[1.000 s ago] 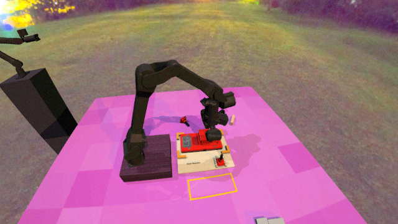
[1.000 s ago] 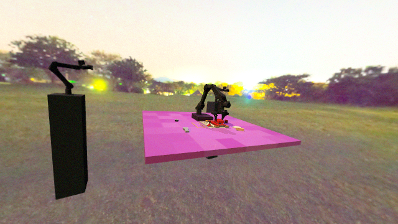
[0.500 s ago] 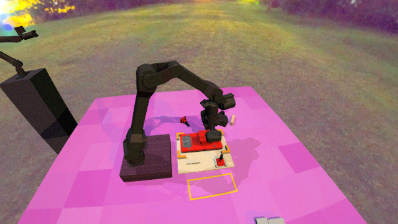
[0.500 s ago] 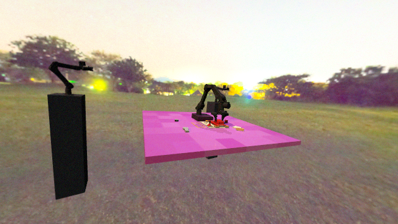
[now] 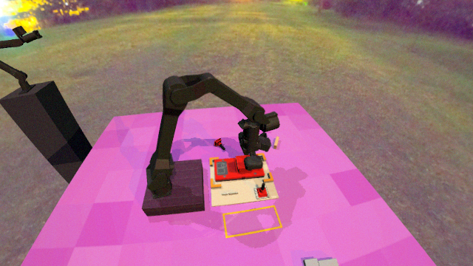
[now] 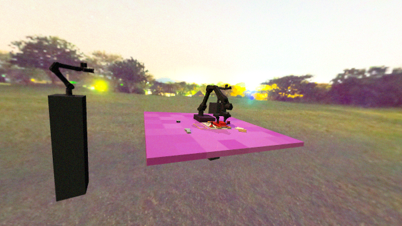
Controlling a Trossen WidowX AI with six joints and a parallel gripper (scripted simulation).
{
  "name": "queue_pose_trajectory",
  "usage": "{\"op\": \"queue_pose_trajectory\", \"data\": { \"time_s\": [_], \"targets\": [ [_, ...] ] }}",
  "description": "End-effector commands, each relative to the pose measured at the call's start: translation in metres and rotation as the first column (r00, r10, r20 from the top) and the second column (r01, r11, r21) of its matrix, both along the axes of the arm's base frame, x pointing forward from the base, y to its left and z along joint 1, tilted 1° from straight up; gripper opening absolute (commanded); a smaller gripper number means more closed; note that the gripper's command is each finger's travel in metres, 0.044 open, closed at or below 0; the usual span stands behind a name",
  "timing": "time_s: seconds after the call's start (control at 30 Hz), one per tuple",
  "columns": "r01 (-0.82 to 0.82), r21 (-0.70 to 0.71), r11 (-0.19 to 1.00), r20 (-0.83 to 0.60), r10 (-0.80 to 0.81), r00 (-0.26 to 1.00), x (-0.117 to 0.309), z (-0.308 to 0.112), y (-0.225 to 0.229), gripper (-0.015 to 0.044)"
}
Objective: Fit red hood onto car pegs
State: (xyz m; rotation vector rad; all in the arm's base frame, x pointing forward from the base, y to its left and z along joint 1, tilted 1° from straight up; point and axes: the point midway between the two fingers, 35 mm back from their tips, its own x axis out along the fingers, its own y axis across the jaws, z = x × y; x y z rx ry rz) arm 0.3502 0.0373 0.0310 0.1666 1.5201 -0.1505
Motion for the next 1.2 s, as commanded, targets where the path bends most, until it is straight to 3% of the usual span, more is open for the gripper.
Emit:
{"op": "queue_pose_trajectory", "data": {
  "time_s": [0.0,0.53,0.67,0.9,1.17],
  "targets": [
    [0.000,0.000,1.000,0.000,0.000,1.000,0.000,0.000,0.000,0.0026],
    [0.000,0.000,1.000,0.000,0.000,1.000,0.000,0.000,0.000,0.0440],
    [0.000,-0.001,1.000,0.000,0.000,1.000,0.001,0.011,0.000,0.0440],
    [0.000,-0.009,1.000,-0.003,0.000,1.000,-0.002,0.070,0.001,0.0440],
    [0.000,-0.009,1.000,-0.003,-0.001,1.000,-0.003,0.071,0.001,0.0440]
  ]
}}
